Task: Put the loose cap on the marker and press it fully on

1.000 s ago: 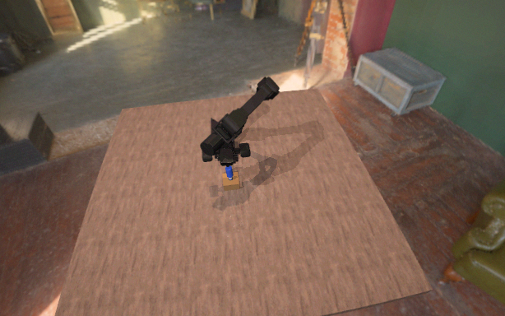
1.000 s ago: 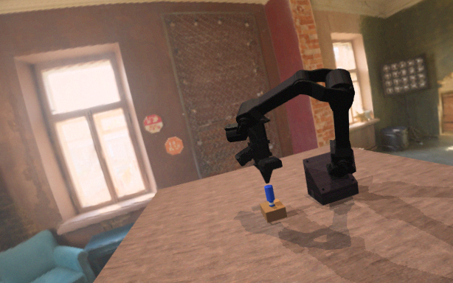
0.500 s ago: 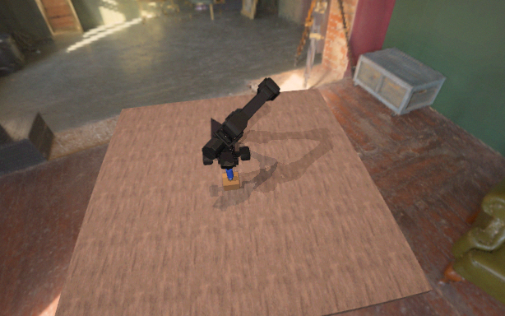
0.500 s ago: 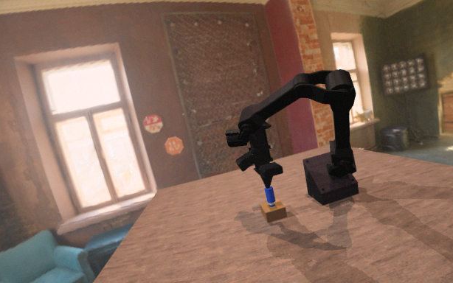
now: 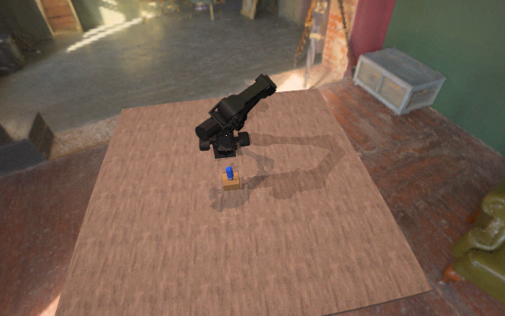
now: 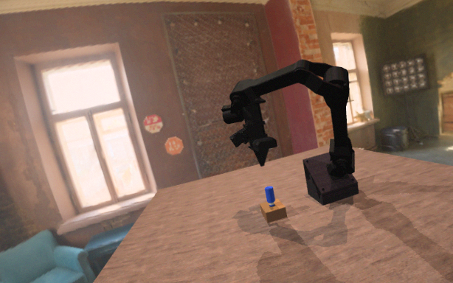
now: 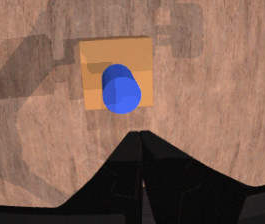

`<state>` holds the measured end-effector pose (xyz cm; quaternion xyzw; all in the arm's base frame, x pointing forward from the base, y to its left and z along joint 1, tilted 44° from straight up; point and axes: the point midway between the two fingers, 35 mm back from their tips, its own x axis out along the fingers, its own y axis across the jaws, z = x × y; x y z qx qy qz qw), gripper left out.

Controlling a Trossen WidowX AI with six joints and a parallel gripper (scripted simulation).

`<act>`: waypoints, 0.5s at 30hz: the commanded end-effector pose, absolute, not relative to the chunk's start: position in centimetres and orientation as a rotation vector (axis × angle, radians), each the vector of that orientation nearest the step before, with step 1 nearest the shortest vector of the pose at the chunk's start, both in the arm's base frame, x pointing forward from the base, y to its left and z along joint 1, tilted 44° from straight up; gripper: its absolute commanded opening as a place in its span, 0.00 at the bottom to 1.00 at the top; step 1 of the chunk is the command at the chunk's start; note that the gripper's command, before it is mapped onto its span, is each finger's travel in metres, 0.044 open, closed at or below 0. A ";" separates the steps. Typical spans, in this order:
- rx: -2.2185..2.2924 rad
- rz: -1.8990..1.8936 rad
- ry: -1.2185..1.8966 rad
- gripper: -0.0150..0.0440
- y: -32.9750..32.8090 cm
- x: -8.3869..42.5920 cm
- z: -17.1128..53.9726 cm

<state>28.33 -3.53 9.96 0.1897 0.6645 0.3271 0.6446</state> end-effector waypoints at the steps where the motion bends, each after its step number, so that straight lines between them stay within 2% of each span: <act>1: 0.429 0.752 1.523 0.25 -4.3 28.2 10.8; 15: 0.429 0.752 1.523 0.88 -4.3 28.2 10.8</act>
